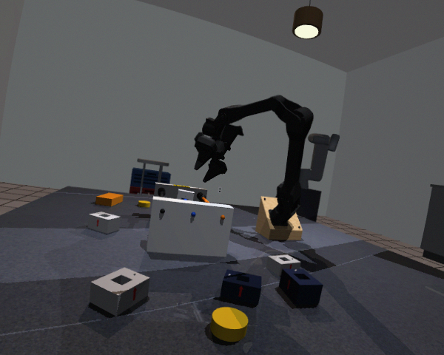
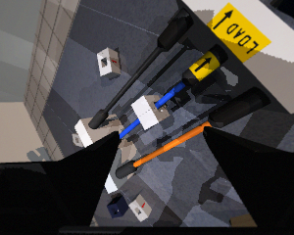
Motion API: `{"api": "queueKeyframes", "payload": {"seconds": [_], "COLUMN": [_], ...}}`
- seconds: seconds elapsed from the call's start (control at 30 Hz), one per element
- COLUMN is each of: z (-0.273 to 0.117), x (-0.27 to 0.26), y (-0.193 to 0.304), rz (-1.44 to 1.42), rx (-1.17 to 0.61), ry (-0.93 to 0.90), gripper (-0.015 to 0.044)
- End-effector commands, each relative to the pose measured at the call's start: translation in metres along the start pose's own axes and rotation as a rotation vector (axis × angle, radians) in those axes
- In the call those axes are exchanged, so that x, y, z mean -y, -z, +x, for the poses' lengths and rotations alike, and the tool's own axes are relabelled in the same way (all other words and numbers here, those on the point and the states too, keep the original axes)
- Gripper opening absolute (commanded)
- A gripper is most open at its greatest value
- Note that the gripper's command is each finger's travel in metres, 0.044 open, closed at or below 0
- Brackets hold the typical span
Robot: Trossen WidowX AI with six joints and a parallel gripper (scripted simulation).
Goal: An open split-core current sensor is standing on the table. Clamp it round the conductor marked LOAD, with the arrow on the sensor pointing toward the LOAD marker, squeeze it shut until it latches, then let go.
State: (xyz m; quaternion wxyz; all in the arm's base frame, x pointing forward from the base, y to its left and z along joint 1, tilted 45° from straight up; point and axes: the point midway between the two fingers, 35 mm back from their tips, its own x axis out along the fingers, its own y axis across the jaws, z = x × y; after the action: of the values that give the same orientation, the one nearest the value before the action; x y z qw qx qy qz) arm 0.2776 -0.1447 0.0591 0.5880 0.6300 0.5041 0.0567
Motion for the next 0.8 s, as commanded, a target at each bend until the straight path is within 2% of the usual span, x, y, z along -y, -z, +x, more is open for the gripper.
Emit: {"api": "queueKeyframes", "payload": {"seconds": [0.0,0.4,0.77], "z": [-0.014,-0.024,-0.024], "x": [0.036,0.053,0.053], "y": [0.008,0.013,0.014], "rz": [-0.63,-1.112,-1.133], "rx": [0.195,0.42,0.429], "ry": [-0.201,-0.209,-0.206], "gripper": [0.044,0.044,0.044]}}
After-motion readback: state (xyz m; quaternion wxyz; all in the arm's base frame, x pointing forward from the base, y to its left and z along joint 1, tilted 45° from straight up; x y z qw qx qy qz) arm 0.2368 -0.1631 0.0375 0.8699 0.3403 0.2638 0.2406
